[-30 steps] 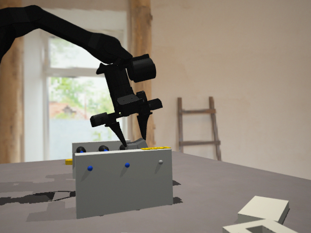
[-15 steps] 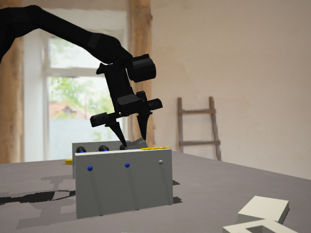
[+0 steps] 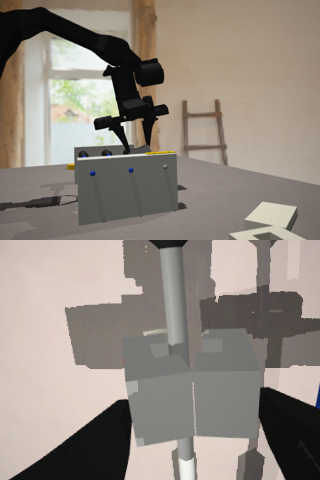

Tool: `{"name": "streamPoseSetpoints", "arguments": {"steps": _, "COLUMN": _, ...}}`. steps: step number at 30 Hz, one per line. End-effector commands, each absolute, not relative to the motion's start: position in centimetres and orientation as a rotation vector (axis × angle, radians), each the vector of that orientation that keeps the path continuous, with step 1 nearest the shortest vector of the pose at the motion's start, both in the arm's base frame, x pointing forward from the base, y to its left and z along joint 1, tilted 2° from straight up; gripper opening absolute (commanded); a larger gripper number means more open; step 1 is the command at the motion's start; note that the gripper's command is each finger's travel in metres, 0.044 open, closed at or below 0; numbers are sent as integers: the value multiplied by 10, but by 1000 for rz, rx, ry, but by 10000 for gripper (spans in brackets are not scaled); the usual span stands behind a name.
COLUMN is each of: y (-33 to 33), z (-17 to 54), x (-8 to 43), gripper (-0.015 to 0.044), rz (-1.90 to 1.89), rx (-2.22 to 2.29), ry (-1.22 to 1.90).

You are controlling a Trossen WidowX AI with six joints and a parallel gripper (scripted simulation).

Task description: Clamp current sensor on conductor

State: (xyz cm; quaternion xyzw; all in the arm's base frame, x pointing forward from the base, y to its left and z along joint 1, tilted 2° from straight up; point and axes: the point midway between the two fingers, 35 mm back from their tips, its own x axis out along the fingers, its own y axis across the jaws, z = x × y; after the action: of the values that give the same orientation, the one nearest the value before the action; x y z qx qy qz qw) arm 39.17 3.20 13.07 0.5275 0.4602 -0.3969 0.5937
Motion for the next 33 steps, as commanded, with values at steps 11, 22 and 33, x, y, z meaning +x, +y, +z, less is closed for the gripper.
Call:
{"name": "streamPoseSetpoints", "arguments": {"steps": 11, "y": 33, "z": 135, "x": 403, "gripper": 0, "rz": -1024, "rx": 1171, "ry": 1157}}
{"name": "streamPoseSetpoints", "arguments": {"steps": 22, "y": 34, "z": 131, "x": 402, "gripper": 210, "rz": -1029, "rx": 1163, "ry": 1170}}
{"name": "streamPoseSetpoints", "arguments": {"steps": 33, "y": 34, "z": 131, "x": 402, "gripper": 440, "rz": -1029, "rx": 1163, "ry": 1170}}
